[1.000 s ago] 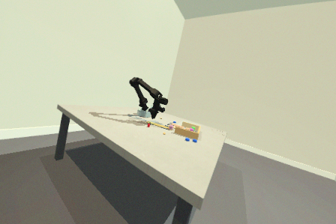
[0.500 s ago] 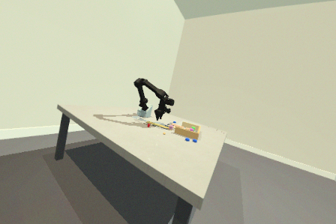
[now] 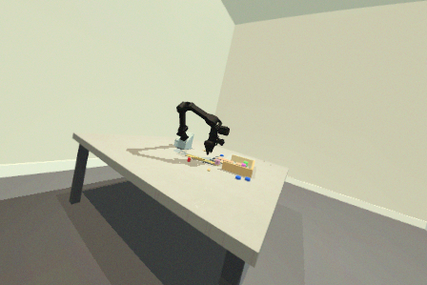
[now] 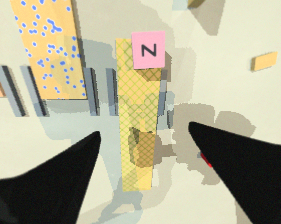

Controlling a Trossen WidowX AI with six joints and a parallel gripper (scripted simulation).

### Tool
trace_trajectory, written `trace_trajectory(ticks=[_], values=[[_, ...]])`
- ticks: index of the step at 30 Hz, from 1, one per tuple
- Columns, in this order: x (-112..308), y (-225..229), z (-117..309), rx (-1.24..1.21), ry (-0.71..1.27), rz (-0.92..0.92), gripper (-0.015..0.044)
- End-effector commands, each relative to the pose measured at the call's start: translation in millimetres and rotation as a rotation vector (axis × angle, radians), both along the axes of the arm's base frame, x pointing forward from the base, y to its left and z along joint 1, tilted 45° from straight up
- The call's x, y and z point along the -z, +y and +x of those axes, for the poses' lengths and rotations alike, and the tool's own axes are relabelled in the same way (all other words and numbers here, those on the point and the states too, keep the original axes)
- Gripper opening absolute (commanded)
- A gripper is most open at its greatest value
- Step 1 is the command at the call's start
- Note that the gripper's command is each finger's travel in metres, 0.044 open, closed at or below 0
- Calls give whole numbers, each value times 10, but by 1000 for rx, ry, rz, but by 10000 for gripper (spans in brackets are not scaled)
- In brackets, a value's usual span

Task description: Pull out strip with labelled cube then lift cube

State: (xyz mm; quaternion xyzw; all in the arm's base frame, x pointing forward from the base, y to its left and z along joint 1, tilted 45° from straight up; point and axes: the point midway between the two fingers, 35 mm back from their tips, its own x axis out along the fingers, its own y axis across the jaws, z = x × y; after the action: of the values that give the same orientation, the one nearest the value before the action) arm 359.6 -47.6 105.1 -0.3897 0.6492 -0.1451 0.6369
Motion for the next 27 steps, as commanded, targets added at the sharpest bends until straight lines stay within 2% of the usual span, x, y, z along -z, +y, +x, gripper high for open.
trace_trajectory(ticks=[1, 17, 24, 27], values=[[-5, 46, 142, 2, -4, -4, 440], [-32, 222, 703, 2, -7, -3, 440], [29, 164, 718, 2, -7, -3, 256], [64, 130, 726, 2, -7, -3, 250]])
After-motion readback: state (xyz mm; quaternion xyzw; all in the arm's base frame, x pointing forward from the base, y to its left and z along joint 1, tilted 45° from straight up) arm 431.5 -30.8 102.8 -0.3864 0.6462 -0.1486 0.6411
